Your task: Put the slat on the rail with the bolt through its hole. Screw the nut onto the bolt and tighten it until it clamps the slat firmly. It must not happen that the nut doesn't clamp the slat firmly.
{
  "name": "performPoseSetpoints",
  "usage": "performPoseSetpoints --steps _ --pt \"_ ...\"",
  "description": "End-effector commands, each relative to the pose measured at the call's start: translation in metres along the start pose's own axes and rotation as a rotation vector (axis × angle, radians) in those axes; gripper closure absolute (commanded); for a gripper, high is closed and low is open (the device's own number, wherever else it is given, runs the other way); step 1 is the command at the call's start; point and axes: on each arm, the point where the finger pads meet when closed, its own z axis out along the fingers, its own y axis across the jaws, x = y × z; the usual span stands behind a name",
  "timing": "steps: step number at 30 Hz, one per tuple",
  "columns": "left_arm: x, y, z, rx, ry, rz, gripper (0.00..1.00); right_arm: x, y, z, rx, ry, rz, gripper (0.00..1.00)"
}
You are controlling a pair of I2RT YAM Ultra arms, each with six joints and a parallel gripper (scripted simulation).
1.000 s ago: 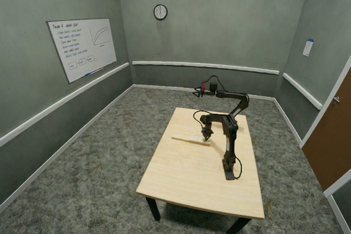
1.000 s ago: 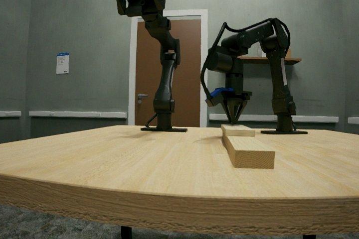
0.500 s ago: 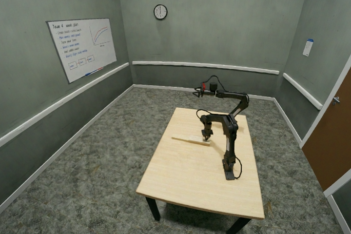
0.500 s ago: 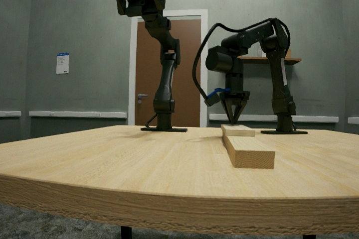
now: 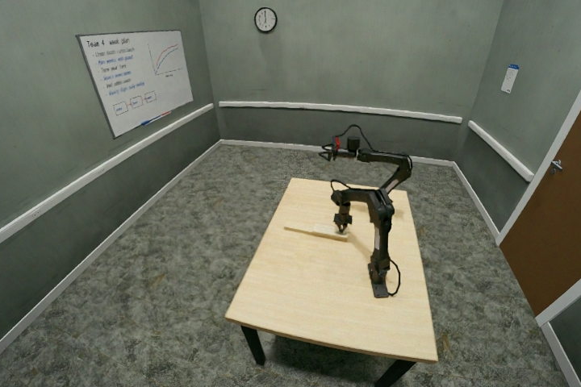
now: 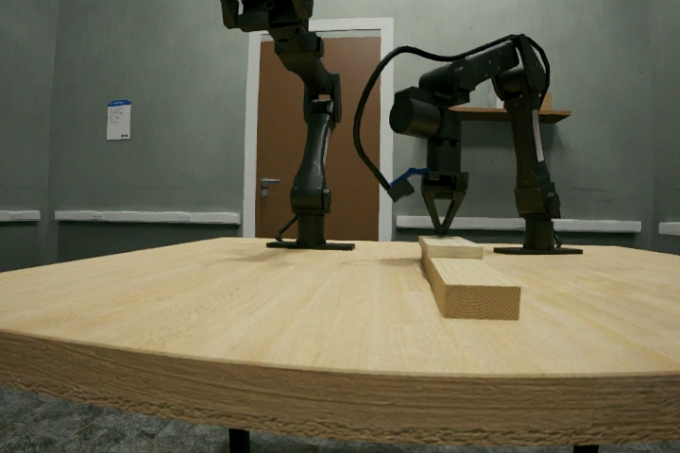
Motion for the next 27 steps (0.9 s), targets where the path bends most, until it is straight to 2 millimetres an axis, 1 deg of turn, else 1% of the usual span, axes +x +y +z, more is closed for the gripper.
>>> performPoseSetpoints --steps 1,12,14,27 --pt "0.0010 -0.0021 0.0081 -0.010 0.009 0.111 0.88 -0.0099 -0.0002 -0.0030 -0.005 -0.031 -0.004 0.00" --pt "0.0011 -0.0021 0.0082 -0.009 0.010 0.331 0.88 -0.0099 -0.0002 -0.0030 -0.005 -0.031 -0.004 0.00" --pt "0.0011 -0.0021 0.0082 -0.009 0.010 0.331 0.88 -0.0099 -0.0002 -0.0030 -0.005 -0.031 -0.004 0.00" --pt "0.0011 -0.0021 0.0082 -0.007 0.012 0.591 0.88 -0.0099 -0.0002 -0.0030 -0.005 -0.031 -0.004 0.00"
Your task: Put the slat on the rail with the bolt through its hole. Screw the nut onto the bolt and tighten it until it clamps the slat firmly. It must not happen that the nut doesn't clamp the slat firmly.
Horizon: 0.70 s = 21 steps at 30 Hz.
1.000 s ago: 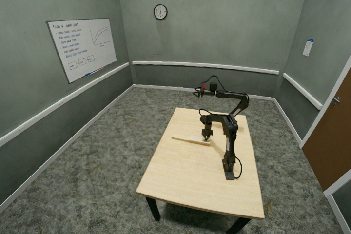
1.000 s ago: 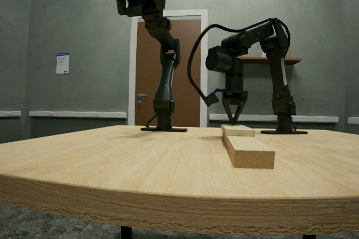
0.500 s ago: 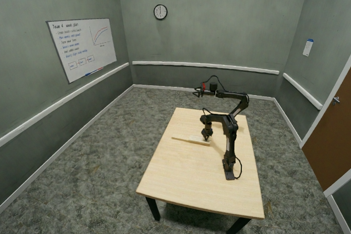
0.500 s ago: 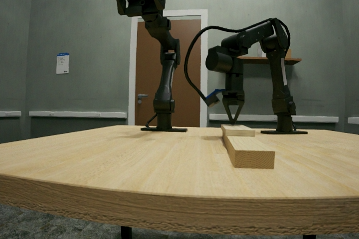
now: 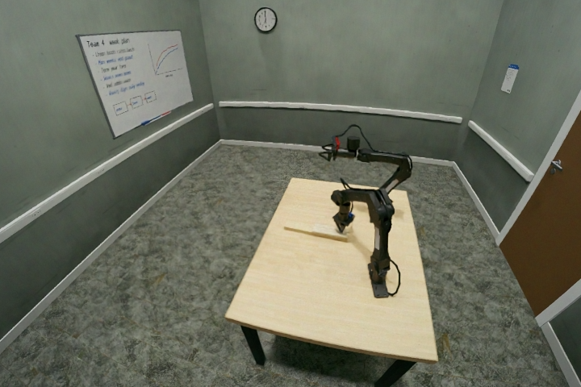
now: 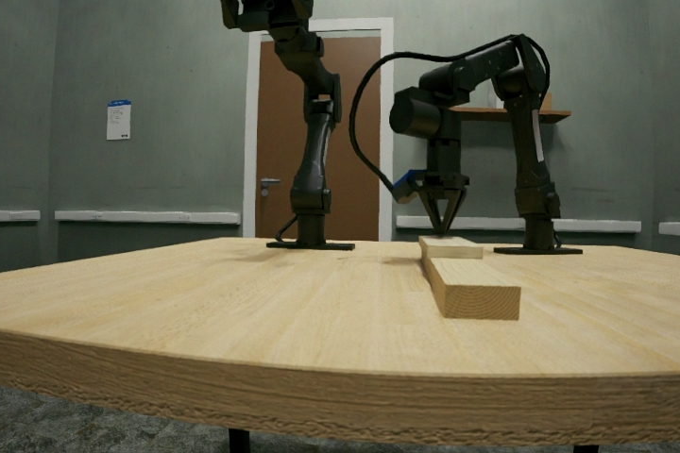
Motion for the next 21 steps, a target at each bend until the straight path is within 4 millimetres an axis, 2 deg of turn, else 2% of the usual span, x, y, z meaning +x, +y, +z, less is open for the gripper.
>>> performPoseSetpoints --steps 1,21 --pt "-0.0001 -0.0024 0.0082 -0.004 0.012 0.126 0.88 -0.0099 -0.0002 -0.0030 -0.005 -0.031 -0.004 0.00" --pt "-0.0001 -0.0024 0.0082 -0.002 0.013 0.446 0.88 -0.0099 -0.0002 -0.0030 -0.005 -0.031 -0.004 0.00"
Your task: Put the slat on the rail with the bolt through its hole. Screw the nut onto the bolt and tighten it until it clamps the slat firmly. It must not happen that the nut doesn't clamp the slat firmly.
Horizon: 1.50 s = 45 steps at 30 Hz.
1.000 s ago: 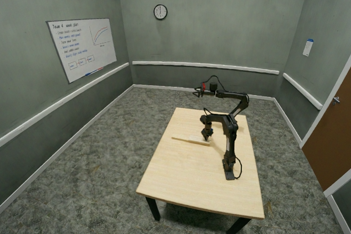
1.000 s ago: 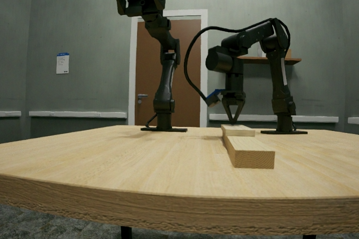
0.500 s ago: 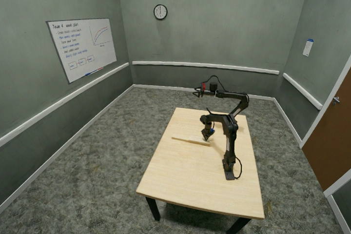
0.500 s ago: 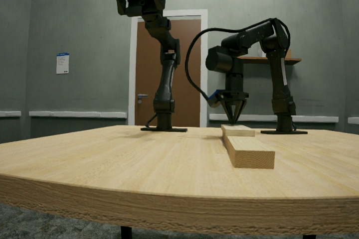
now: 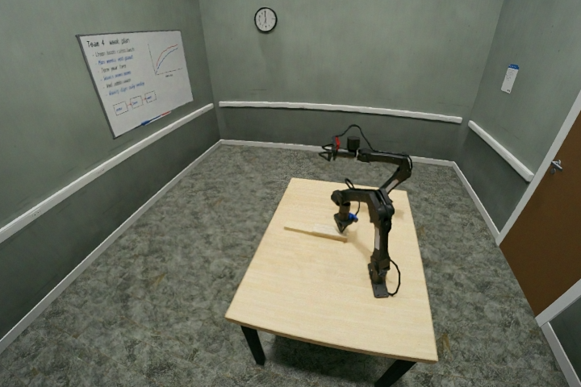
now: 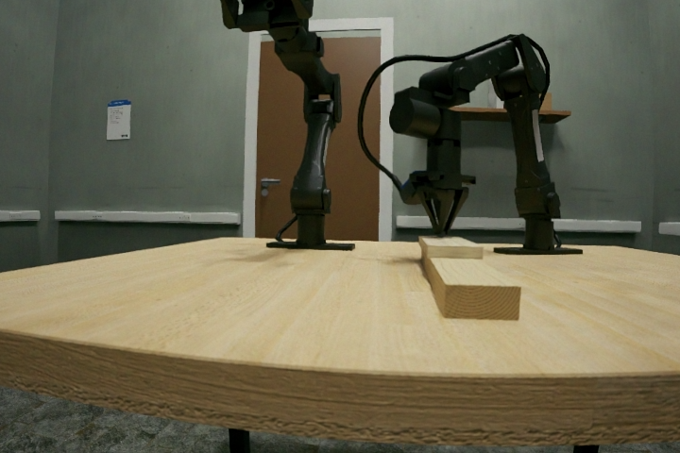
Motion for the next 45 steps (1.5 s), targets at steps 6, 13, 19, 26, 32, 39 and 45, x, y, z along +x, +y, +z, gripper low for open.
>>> performPoseSetpoints --steps 6,13,19,26,32,39,45 --pt "-0.001 -0.002 0.008 0.001 0.013 0.197 0.88 -0.010 0.000 -0.003 -0.005 -0.031 -0.004 0.00" --pt "-0.001 -0.002 0.008 0.002 0.013 0.337 0.88 -0.010 0.000 -0.003 -0.005 -0.031 -0.004 0.00" --pt "-0.001 -0.002 0.008 0.002 0.013 0.386 0.88 -0.010 0.000 -0.003 -0.005 -0.031 -0.004 0.00" --pt "-0.001 -0.002 0.008 0.002 0.013 0.386 0.88 -0.010 0.000 -0.003 -0.005 -0.031 -0.004 0.00" --pt "-0.001 -0.002 0.008 0.002 0.013 0.386 0.88 -0.010 0.000 -0.003 -0.005 -0.031 -0.004 0.00" --pt "-0.001 -0.002 0.008 0.002 0.013 0.385 0.88 -0.010 0.000 -0.003 -0.005 -0.031 -0.004 0.00" --pt "0.000 0.002 -0.003 -0.011 0.002 0.366 0.66 -0.005 0.000 -0.001 0.000 -0.013 0.000 0.00"
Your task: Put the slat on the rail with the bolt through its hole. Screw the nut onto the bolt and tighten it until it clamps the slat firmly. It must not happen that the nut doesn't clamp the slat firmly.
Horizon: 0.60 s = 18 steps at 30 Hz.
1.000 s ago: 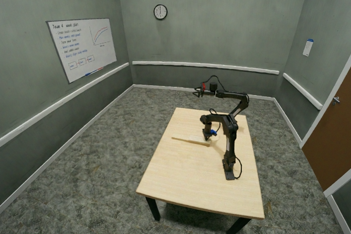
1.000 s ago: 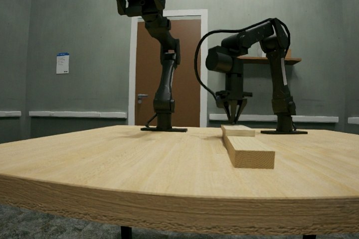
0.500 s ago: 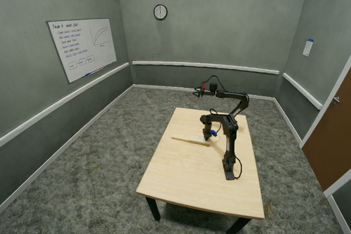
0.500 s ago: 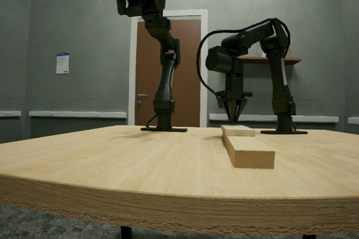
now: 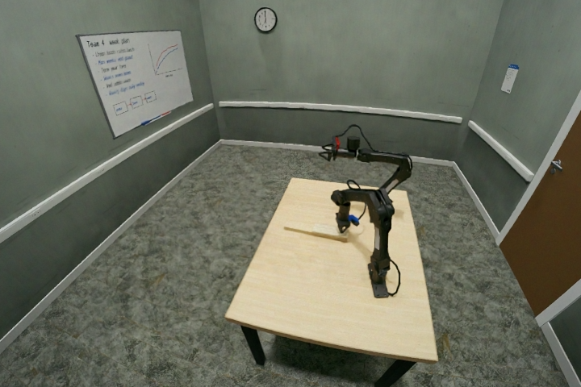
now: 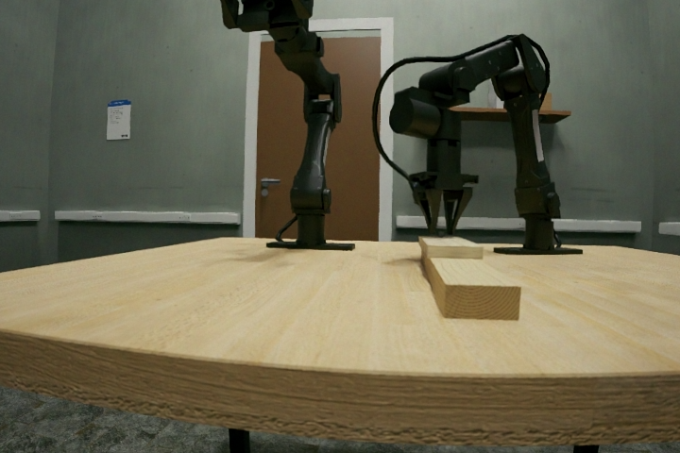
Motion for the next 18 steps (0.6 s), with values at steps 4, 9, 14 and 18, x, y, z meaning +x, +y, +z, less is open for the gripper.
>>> performPoseSetpoints --steps 4,9,14,18 --pt "0.001 0.002 -0.003 -0.010 0.003 0.000 0.66 -0.005 0.000 -0.001 0.000 -0.013 0.000 0.00" --pt "0.001 0.002 -0.003 -0.010 0.003 0.000 0.66 -0.005 0.000 -0.001 0.000 -0.013 0.000 0.00" --pt "0.001 0.002 -0.003 -0.010 0.003 0.000 0.66 -0.002 0.004 0.003 -0.011 0.009 0.012 0.00" --pt "0.001 0.002 -0.003 -0.010 0.003 0.000 0.66 0.010 0.015 0.013 -0.038 0.072 0.036 0.00"
